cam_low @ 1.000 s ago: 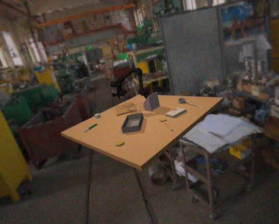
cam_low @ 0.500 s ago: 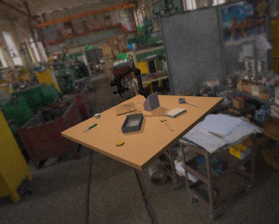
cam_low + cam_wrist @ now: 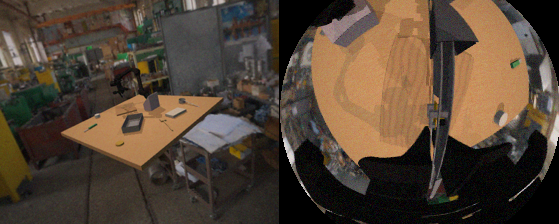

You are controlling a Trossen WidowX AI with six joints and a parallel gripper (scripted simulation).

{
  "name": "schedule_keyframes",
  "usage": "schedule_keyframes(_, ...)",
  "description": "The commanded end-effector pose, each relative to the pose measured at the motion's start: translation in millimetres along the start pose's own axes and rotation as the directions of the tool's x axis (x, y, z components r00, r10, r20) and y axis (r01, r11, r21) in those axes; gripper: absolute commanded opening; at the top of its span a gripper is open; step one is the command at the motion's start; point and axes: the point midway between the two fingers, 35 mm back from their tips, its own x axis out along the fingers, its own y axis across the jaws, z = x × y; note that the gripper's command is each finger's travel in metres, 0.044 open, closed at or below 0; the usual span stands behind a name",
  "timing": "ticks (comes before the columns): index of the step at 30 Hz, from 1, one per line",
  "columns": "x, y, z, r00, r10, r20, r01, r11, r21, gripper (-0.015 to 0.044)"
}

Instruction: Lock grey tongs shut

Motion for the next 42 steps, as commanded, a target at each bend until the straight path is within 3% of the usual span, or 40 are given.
schedule_keyframes(1, 5.8, -1.1, 0.6, 1.0, 0.0, 0.004, 0.0, 1.0, -0.001, -0.015)
schedule_keyframes(42, 72.9, -5.0, 0.0, 1.0, 0.001, 0.002, -0.001, 1.0, -0.003, -0.015)
